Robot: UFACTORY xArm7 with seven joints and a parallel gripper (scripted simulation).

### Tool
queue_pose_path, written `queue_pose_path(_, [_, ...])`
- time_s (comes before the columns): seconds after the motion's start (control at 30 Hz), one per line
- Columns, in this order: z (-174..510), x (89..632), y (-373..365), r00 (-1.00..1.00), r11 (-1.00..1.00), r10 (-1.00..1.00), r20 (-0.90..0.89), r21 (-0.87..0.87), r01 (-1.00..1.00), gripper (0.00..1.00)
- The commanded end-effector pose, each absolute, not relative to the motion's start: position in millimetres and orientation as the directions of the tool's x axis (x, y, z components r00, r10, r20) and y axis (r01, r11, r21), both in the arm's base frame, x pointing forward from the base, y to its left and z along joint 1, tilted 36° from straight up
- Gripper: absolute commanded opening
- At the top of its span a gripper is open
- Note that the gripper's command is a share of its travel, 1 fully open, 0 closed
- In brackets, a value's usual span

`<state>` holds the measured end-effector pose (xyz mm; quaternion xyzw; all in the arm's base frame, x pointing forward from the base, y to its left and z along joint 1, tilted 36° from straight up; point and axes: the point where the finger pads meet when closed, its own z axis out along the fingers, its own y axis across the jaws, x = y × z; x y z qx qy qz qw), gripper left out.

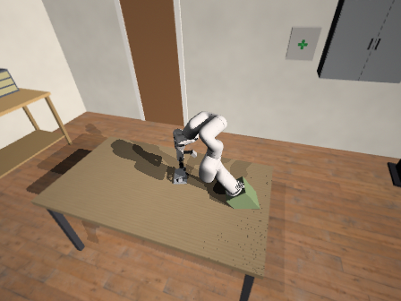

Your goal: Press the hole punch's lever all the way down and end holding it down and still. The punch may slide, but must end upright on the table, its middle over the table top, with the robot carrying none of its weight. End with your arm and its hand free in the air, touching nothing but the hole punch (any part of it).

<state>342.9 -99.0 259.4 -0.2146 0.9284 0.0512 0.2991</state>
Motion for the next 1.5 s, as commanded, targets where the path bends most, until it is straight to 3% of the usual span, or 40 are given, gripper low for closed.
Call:
queue_pose_path(0.0, [254.8, 334.8, -102.4, -0.744, 0.921, -0.326, -0.583, -0.019, -0.389, 1.00])
queue_pose_path(0.33, [254.8, 334.8, -102.4, -0.744, 0.921, -0.326, -0.583, -0.019, -0.389, 1.00])
queue_pose_path(0.37, [254.8, 334.8, -102.4, -0.744, 0.921, -0.326, -0.583, -0.019, -0.389, 0.00])
queue_pose_path(1.47, [254.8, 334.8, -102.4, -0.744, 0.921, -0.326, -0.583, -0.019, -0.389, 0.00])
